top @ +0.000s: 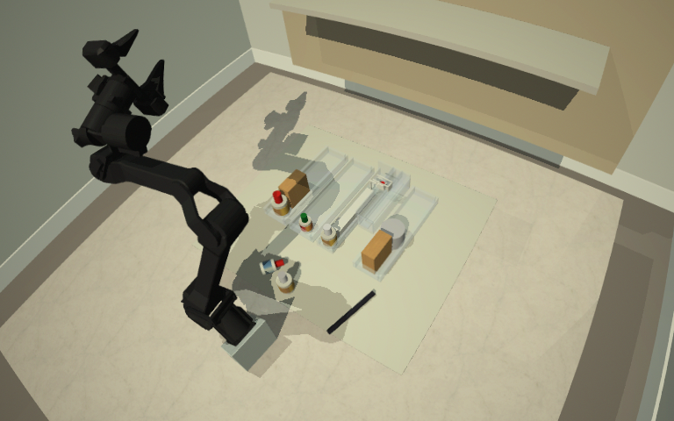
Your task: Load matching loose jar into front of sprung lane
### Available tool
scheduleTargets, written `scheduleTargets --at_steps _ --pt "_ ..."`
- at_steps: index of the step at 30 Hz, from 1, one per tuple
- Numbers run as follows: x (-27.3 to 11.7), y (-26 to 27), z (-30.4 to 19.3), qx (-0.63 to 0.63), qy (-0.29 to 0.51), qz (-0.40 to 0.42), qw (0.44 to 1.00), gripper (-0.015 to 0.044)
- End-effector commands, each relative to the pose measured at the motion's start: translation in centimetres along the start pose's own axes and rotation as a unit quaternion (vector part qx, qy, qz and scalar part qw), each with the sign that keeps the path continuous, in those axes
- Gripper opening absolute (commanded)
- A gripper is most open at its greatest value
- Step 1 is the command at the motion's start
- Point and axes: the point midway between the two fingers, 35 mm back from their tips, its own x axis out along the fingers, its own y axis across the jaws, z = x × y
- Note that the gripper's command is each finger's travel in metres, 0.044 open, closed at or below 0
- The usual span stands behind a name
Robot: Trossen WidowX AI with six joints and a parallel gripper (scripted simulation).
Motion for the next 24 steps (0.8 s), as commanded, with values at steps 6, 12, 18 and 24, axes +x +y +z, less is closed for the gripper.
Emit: scheduleTargets --at_steps 6,12,18,24 --pt "-2.3 -2.0 4.6 -0.21 -0.008 -0.089 0.974 0.044" --pt "-4.7 -1.5 11.5 -0.477 -0.01 -0.18 0.86 0.044" --pt "-5.2 2.8 17.6 -0.704 -0.014 -0.229 0.672 0.044" --pt "-3.7 9.8 20.9 -0.866 -0.031 -0.234 0.442 0.044"
